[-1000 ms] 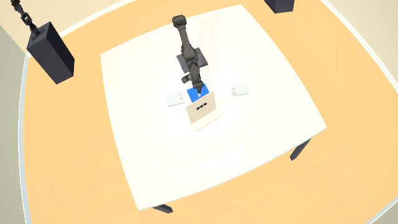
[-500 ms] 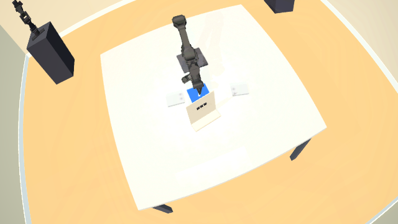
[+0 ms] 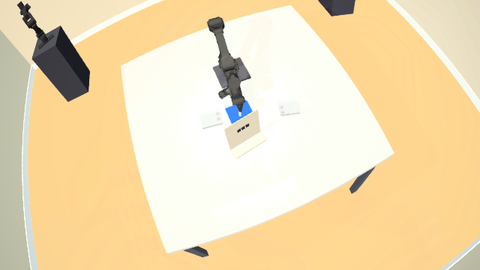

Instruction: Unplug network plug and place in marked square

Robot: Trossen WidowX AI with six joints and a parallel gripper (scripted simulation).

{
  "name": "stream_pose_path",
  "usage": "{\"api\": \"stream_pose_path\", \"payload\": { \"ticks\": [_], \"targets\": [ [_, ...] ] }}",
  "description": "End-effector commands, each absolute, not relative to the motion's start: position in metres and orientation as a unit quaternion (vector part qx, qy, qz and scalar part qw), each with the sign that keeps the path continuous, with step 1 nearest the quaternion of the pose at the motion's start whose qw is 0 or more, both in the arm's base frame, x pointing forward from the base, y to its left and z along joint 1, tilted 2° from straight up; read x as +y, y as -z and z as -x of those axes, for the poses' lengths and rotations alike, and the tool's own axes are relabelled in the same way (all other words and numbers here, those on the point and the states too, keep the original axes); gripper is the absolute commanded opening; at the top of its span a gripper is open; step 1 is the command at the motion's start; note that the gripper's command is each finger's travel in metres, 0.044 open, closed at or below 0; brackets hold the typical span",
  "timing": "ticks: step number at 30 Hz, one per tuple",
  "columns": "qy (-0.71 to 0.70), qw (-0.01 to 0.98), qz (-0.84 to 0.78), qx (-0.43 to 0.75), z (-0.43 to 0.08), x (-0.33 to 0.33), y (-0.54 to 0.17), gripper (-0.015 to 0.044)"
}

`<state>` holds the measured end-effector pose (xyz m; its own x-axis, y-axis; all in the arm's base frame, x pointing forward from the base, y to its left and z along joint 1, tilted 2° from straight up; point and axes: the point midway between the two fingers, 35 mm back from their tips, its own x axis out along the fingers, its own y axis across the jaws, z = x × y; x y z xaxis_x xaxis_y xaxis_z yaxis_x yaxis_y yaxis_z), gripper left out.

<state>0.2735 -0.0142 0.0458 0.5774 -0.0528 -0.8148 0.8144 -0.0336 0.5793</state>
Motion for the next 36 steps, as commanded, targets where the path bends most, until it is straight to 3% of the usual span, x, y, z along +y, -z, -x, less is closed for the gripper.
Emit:
{"api": "stream_pose_path", "payload": {
  "ticks": [1, 36],
  "targets": [
    [0.347, 0.626, -0.630, 0.302, -0.271, -0.014, -0.049, 0.0156],
    [0.349, 0.625, -0.630, 0.301, -0.267, -0.014, -0.088, 0.0156]
  ]
}}
